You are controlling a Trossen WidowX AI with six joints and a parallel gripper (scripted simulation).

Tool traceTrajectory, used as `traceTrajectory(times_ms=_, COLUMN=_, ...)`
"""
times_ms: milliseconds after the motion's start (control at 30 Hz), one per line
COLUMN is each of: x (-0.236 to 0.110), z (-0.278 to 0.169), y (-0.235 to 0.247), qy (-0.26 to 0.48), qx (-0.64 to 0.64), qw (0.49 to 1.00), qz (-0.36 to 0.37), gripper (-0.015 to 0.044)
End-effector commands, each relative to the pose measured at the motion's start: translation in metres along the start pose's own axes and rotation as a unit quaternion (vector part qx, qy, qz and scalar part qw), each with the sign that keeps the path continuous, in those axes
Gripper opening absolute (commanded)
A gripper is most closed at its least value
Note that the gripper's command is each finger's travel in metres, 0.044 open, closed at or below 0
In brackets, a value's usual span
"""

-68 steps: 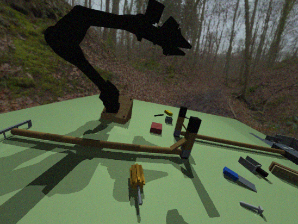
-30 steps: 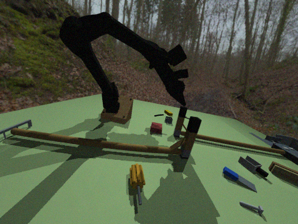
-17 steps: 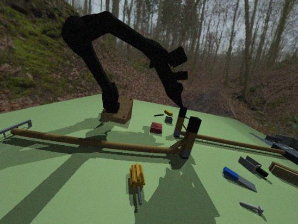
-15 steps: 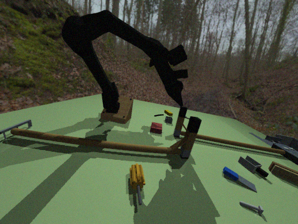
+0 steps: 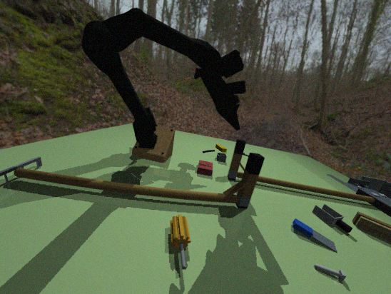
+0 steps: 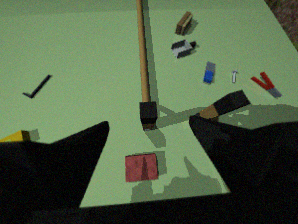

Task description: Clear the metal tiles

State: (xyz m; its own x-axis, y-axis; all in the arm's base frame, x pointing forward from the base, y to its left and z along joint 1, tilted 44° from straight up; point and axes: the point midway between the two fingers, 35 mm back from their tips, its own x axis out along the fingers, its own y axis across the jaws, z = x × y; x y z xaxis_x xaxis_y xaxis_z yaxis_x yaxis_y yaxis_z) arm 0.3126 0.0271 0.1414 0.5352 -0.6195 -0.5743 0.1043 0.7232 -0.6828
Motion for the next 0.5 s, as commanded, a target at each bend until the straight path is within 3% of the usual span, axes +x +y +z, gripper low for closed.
traceTrajectory(times_ms=0, x=0.007, z=-0.006, y=-0.001, qy=0.001, qx=-0.001, qw=1.000, qz=-0.001, gripper=0.0440)
traceTrajectory(times_ms=467, x=0.029, z=-0.021, y=-0.001, qy=0.001, qx=-0.001, qw=1.000, qz=-0.002, gripper=0.0440)
